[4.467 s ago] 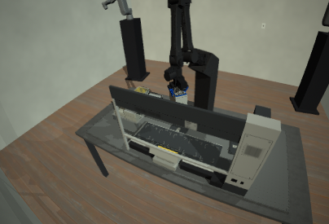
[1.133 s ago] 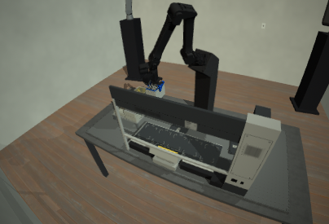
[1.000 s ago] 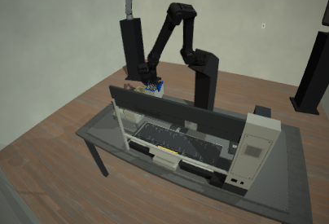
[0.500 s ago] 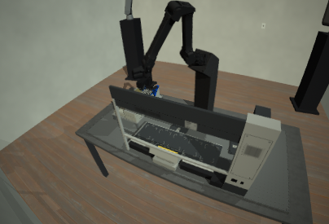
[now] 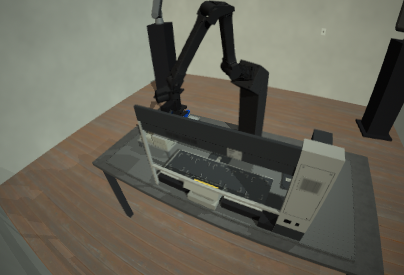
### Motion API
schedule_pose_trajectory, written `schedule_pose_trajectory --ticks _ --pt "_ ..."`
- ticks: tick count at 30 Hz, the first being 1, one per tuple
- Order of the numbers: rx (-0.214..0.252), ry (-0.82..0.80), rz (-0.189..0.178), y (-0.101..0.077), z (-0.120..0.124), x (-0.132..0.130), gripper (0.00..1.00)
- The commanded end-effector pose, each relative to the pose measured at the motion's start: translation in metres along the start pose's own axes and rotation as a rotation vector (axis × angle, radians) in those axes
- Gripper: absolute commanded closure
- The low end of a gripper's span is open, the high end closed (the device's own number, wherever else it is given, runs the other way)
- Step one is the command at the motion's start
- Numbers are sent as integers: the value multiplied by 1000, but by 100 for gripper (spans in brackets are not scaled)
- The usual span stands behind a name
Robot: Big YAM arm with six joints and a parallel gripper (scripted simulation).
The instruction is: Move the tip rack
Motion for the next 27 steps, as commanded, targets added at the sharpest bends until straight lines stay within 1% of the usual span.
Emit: schedule_pose_trajectory --ticks 1,4,7,8,9,11,12,13,27 --pt "-25 18 3 -4 -29 -11 100" --pt "-26 18 4 -4 -42 -14 100" --pt "-26 18 4 -4 -42 -14 100" --pt "6 39 -5 0 -23 -8 100" --pt "6 39 -5 -1 -23 -8 100" --pt "4 38 -5 -1 -24 -8 100" --pt "-4 35 3 -3 -28 -11 100" --pt "-31 11 18 -8 -37 -13 100" --pt "-31 11 18 -8 -37 -14 100"
Point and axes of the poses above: the point where the finger pads meet when closed, its own y axis out along the fingers, its own x axis across the jaws, z = x × y, the point moved 8 cm from there along -y, back along the fingers, and after that the axes turned 12 degrees about -y, right-handed, at the moved point
